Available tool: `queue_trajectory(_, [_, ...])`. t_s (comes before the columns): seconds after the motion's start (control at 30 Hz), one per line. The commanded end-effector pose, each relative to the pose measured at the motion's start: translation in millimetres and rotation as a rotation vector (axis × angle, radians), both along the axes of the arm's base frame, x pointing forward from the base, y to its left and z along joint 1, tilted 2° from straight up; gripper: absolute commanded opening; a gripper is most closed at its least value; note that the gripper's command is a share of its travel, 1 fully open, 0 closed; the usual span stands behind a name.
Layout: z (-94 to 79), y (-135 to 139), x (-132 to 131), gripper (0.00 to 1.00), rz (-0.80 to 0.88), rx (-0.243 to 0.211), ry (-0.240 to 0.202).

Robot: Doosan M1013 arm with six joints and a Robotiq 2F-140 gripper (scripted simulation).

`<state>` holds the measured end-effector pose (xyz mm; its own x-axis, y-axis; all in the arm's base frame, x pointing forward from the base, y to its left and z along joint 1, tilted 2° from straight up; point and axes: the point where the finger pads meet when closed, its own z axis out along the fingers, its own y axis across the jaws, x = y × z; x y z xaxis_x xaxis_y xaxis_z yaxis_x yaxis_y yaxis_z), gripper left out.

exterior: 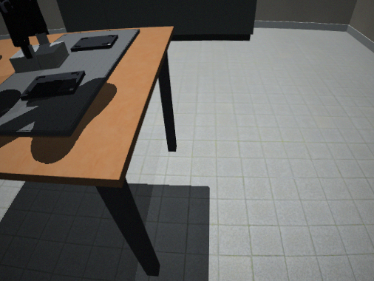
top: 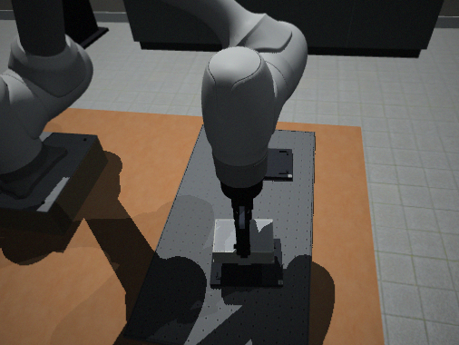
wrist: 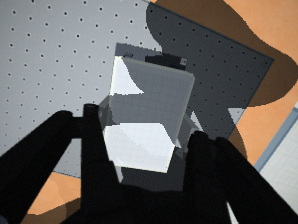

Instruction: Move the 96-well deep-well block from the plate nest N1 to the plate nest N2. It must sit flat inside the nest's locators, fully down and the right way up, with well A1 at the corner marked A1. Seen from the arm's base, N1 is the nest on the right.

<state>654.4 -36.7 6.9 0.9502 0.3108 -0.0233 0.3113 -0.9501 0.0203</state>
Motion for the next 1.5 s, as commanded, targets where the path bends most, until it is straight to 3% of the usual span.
queue_trajectory(0.0, [3.8,2,1,0.0,-0.002,0.001,-0.002])
queue_trajectory(1.0, [3.8,2,1,0.0,-0.002,0.001,-0.002])
queue_trajectory(1.1, [3.6,11,0,0.0,-0.079,0.0,-0.004])
queue_trajectory(1.47, [2.9,41,-5,0.0,-0.079,0.0,-0.004])
